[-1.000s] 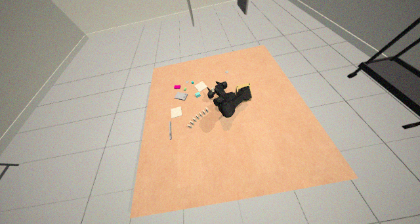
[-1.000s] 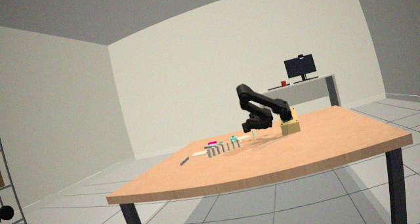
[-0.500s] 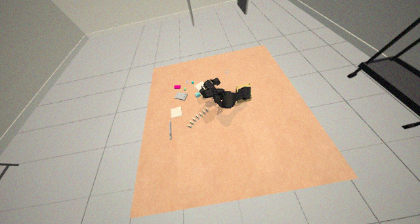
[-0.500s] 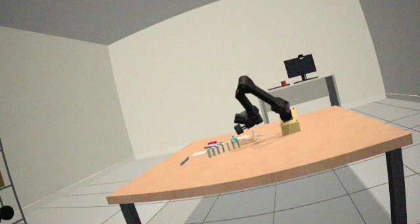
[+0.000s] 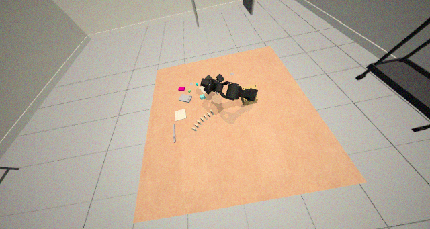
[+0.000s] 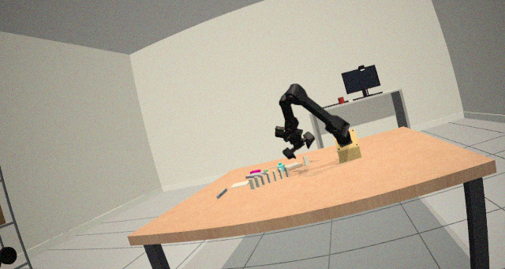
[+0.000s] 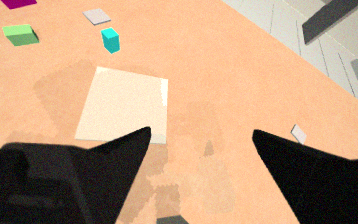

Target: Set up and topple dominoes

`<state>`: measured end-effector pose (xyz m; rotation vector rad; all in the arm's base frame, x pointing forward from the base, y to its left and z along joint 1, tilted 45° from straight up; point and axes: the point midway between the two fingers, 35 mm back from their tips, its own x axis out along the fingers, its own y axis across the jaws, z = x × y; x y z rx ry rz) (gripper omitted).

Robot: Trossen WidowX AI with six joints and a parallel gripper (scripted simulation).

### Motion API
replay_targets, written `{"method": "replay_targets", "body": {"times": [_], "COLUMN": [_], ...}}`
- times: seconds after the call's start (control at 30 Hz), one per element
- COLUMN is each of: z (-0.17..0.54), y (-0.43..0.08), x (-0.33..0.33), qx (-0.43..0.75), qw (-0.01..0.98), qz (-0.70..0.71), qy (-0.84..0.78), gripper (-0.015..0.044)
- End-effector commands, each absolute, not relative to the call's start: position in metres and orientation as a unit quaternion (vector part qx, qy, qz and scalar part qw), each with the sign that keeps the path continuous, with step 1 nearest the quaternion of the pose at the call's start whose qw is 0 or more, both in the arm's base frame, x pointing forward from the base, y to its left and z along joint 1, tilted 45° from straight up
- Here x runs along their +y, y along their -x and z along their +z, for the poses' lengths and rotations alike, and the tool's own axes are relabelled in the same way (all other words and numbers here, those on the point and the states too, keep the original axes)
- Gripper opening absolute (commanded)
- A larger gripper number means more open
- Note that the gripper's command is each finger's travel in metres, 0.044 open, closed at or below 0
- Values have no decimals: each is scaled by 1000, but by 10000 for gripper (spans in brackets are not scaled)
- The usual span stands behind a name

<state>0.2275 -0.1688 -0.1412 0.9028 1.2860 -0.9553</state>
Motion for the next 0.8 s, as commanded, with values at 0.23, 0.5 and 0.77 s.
{"method": "replay_targets", "body": {"times": [0.23,0.5,0.77], "z": [-65,-65,-65], "y": [-203,-203,-203], "x": [-169,-169,-169], "qx": [643,643,643], "qw": [421,421,421], "qz": [-143,-143,-143], "qy": [-623,-623,-623], "gripper": [440,440,440]}}
